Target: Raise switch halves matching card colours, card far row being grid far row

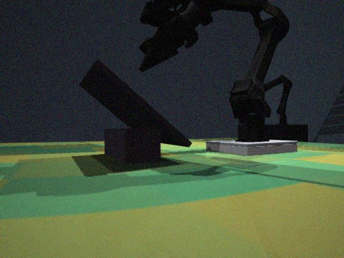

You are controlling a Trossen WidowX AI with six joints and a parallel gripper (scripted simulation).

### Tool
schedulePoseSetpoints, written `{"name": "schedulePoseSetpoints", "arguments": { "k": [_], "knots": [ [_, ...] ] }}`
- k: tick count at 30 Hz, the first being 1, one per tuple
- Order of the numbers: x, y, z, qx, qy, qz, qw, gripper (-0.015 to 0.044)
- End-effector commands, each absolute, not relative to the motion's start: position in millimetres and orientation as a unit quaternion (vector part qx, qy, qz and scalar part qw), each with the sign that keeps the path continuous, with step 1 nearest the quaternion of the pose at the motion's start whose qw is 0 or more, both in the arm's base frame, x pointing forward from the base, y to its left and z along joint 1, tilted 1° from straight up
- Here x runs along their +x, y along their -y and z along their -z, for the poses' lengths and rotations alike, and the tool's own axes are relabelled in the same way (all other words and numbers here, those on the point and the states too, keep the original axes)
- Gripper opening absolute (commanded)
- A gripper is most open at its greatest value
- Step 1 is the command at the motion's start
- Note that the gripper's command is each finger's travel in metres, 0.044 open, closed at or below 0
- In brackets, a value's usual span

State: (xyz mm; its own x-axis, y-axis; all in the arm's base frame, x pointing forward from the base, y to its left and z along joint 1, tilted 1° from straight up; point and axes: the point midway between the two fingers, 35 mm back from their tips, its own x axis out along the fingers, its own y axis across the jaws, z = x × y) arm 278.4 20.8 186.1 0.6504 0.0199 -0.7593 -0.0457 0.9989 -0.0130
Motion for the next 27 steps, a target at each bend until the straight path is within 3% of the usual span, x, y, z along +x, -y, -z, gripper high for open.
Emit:
{"name": "schedulePoseSetpoints", "arguments": {
  "k": [1,27],
  "knots": [
    [292.7,-21.5,-164.4,-0.014,-0.43,-0.014,0.902,0.0],
    [309.5,-21.9,-144.8,-0.014,-0.43,-0.014,0.902,0.0]
  ]
}}
